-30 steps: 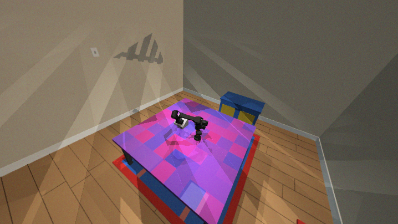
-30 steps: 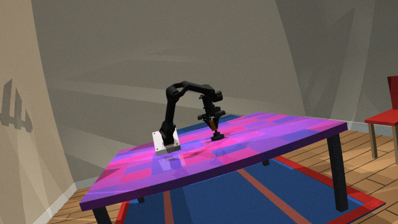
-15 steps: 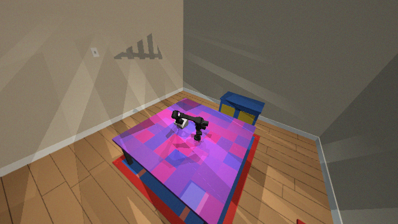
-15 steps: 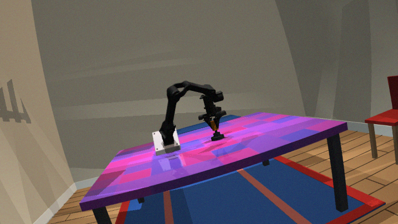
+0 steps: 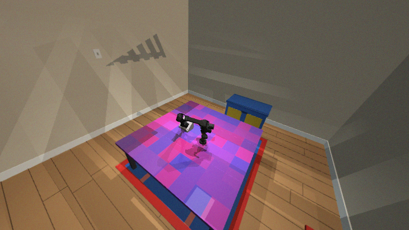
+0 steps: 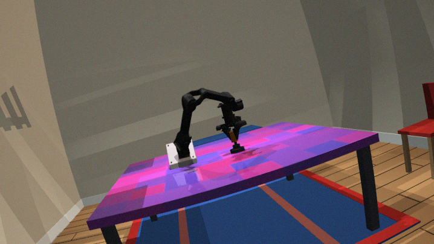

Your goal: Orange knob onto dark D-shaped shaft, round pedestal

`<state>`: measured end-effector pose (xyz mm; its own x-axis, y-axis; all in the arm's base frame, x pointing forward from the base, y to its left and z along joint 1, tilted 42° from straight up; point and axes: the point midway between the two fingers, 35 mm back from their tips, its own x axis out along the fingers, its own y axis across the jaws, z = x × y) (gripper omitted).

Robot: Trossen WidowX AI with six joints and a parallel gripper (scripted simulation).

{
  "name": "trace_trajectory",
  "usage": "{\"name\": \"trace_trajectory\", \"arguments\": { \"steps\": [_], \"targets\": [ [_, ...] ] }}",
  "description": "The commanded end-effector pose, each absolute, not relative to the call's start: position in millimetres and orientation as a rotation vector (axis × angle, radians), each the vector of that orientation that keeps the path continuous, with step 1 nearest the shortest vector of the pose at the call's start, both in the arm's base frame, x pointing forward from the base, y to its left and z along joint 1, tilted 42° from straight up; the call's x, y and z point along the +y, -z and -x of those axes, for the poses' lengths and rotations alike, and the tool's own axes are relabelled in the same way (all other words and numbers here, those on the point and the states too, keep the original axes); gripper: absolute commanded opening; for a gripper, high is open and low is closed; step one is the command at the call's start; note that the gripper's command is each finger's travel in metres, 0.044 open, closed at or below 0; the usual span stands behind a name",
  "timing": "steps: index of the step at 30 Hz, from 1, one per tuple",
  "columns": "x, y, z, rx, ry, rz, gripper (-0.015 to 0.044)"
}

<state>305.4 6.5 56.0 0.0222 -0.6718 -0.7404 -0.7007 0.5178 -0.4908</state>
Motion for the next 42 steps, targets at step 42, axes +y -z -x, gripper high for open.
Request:
{"name": "trace_trajectory", "arguments": {
  "steps": [42],
  "targets": [
    [6.2,-56.7,-304.0,1.700,-0.211,1.330,0.0000]
  ]
}}
